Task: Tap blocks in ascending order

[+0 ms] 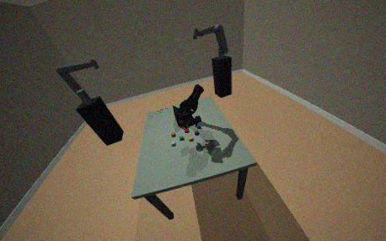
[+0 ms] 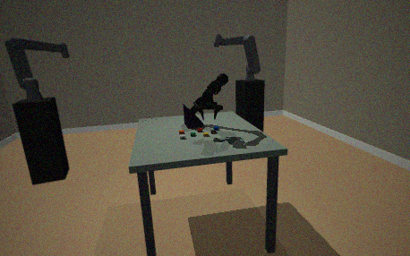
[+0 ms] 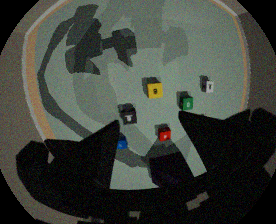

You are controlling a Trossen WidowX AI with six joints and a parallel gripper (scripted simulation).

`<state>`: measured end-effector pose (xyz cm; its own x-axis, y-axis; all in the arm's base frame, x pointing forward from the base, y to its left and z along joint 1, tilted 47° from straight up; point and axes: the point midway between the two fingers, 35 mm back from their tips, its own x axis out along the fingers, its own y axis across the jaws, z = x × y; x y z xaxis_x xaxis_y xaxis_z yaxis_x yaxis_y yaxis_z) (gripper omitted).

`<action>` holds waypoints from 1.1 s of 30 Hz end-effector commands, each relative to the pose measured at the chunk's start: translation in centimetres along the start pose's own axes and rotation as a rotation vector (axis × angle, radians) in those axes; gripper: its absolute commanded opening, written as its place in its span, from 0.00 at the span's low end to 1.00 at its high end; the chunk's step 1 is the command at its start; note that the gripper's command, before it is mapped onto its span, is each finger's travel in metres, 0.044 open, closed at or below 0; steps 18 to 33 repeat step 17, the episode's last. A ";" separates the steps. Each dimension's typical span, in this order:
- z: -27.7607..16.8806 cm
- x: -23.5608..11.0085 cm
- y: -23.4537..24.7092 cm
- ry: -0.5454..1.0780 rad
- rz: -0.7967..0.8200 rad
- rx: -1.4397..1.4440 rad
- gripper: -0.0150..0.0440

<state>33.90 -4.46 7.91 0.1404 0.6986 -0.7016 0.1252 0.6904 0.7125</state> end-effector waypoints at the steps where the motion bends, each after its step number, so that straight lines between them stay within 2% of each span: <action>1: -3.4 -1.1 6.1 0.009 0.013 0.012 0.93; 8: -9.4 -2.3 12.6 0.015 0.029 0.012 0.93; 33: -9.6 -2.3 12.7 0.015 0.030 0.012 0.93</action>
